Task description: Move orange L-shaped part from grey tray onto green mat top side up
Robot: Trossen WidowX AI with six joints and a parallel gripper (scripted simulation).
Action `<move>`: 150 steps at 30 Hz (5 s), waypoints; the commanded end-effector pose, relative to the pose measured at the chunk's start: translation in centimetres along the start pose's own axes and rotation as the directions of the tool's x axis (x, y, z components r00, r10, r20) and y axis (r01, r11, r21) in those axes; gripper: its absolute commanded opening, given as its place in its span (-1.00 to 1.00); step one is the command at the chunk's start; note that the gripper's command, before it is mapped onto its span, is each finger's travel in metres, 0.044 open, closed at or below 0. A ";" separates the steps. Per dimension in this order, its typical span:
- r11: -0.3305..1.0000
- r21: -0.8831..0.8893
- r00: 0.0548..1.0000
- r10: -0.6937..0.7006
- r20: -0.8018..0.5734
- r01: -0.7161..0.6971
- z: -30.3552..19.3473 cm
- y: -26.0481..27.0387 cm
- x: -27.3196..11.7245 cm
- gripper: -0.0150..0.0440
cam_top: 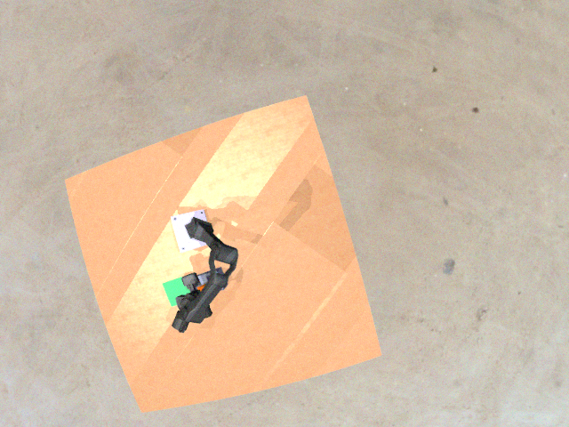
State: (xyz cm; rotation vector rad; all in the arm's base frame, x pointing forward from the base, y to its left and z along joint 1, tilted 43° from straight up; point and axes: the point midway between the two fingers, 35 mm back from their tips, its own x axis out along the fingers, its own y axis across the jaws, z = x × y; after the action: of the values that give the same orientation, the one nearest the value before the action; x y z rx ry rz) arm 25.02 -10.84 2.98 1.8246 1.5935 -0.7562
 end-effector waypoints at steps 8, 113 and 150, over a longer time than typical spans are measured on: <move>1.000 0.005 1.000 0.001 -0.006 -0.001 -0.1 0.0 1.8 0.46; 1.000 0.006 1.000 0.000 -0.004 0.000 1.5 -0.3 -5.8 -0.49; 1.000 0.005 1.000 0.001 0.005 -0.001 16.5 -1.8 -5.5 -0.49</move>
State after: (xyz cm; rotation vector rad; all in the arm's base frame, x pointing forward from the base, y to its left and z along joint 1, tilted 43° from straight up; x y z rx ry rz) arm 21.99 -26.43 -3.76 1.8340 1.5890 -0.7651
